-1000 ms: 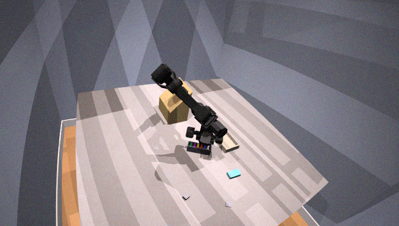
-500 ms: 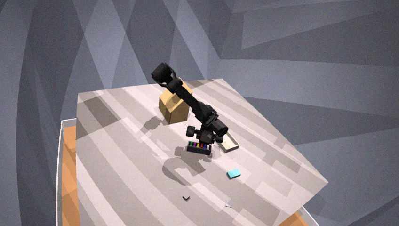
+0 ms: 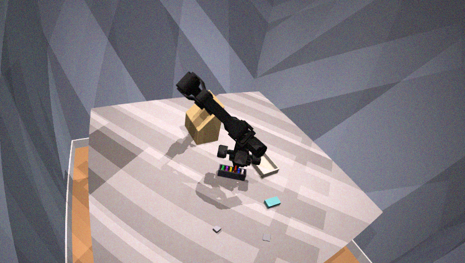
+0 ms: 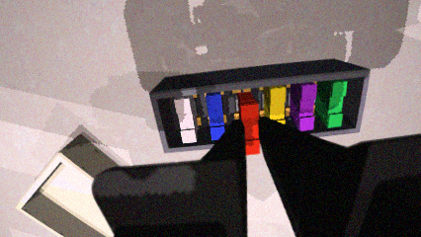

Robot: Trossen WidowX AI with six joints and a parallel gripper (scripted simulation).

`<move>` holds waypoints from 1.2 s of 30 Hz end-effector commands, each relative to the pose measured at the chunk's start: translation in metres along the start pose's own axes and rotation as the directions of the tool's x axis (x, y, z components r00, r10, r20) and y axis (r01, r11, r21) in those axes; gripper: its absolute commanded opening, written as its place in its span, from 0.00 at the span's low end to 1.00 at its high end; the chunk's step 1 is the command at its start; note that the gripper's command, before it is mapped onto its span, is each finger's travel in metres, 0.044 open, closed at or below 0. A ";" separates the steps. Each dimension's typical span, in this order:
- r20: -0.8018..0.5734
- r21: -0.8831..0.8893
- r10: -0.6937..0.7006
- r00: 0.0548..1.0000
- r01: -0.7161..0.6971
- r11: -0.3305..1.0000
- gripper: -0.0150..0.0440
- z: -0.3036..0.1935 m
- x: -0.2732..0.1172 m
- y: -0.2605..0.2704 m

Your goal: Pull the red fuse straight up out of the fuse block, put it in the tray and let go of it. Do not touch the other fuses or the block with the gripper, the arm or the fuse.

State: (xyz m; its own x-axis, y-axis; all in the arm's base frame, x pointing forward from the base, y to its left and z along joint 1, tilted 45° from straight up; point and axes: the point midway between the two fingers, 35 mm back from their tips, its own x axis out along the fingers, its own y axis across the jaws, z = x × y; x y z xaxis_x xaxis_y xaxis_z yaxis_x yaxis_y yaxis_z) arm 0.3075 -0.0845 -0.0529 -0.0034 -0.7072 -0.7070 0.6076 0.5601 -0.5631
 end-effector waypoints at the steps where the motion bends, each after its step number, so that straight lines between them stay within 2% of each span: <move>1: 0.001 0.006 0.005 1.000 -0.005 1.000 0.25 0.001 -0.004 0.000; 36: 0.001 0.004 0.003 1.000 -0.003 1.000 0.25 0.001 -0.021 0.000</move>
State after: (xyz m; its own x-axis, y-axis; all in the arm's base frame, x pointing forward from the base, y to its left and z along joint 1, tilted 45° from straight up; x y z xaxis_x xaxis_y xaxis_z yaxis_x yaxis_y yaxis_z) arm 0.3071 -0.0719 -0.0405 -0.0037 -0.7083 -0.7059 0.6061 0.5599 -0.5650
